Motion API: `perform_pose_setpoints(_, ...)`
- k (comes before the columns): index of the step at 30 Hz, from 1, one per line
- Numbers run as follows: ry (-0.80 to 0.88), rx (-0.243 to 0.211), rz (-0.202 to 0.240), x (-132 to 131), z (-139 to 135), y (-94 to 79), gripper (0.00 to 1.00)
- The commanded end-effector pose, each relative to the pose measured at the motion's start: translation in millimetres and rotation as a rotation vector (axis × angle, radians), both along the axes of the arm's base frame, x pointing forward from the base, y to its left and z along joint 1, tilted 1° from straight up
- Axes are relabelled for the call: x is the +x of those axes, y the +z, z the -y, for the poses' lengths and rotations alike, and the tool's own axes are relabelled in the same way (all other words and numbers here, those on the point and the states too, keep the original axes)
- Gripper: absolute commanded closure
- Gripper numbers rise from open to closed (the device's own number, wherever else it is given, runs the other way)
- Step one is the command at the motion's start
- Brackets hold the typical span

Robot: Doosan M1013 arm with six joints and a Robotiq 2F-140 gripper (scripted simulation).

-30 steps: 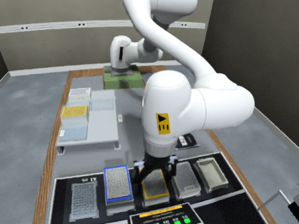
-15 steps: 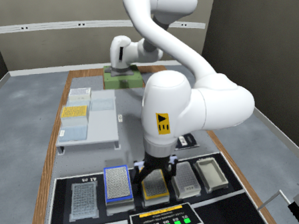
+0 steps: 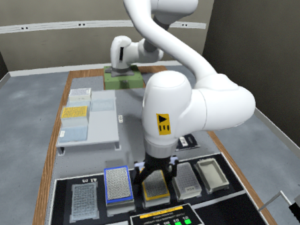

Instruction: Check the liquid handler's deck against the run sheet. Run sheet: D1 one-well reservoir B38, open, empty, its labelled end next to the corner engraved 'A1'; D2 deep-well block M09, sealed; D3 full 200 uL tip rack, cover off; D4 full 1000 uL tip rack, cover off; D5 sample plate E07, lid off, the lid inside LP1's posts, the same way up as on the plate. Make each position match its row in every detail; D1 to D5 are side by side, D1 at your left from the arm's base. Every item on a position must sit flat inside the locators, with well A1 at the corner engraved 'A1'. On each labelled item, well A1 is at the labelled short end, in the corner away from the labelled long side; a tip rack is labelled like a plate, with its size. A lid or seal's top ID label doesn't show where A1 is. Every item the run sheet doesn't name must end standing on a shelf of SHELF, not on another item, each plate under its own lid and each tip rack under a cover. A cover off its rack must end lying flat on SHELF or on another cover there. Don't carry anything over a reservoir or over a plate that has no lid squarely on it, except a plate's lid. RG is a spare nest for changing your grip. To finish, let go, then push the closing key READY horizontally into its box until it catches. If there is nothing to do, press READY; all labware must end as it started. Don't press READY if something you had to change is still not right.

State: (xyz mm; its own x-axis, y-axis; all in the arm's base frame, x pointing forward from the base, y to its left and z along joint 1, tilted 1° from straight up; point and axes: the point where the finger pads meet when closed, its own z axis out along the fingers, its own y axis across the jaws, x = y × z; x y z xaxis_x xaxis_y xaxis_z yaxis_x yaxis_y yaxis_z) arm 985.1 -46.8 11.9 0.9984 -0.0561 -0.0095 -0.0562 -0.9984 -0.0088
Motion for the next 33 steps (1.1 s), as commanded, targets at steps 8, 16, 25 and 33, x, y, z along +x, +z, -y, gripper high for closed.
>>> perform_pose_setpoints(8, 0.001, 0.004, 0.002, 0, -5, -2.9, 0.34)
perform_pose_setpoints(16, 0.001, 0.004, 0.004, 1, -5, 17.7, 0.34)
perform_pose_setpoints(25, 0.0, 0.004, 0.004, 1, -4, 28.9, 0.34)
perform_pose_setpoints(33, 0.0, 0.004, 0.004, 1, -4, 42.7, 0.34)
